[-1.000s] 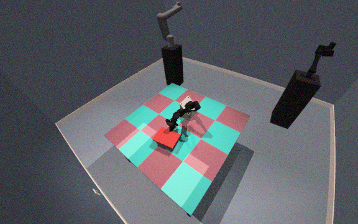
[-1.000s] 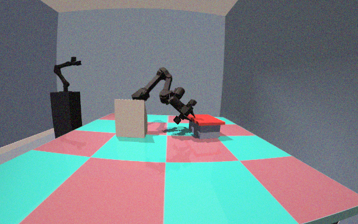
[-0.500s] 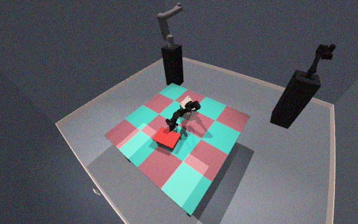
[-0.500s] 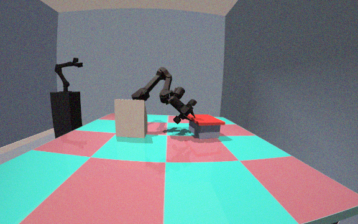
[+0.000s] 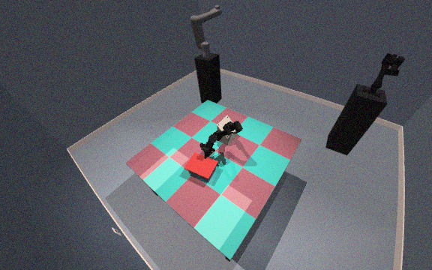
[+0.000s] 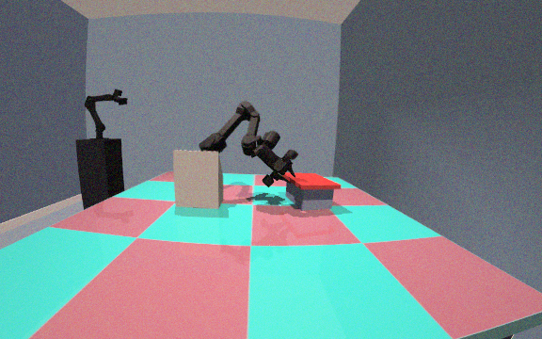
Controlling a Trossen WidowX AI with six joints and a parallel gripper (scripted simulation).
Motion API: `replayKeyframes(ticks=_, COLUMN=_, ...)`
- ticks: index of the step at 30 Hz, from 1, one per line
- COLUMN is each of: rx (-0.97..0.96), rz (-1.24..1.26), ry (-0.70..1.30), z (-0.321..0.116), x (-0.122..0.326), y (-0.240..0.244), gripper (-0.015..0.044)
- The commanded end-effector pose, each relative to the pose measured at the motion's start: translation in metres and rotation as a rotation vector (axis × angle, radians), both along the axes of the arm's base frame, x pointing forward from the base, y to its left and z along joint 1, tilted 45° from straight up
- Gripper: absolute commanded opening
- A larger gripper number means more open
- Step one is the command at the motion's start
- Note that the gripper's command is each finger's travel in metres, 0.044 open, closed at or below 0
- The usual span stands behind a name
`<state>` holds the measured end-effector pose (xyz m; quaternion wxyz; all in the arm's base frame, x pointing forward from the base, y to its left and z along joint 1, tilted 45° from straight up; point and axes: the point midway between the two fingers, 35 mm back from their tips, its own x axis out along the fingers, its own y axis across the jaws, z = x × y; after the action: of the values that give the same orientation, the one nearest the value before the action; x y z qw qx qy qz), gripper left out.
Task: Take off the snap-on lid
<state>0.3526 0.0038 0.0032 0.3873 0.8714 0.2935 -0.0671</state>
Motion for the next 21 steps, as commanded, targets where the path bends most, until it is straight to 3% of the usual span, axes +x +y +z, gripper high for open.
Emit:
replayKeyframes(ticks=1, rx=-0.005, rz=-0.005, ry=-0.009, z=0.0032, x=-0.0006, y=-0.0035, gripper=0.0)
replayKeyframes(ticks=21, rx=-0.005, rz=-0.005, ry=-0.009, z=0.006, x=-0.0013, y=-0.0063, gripper=0.0)
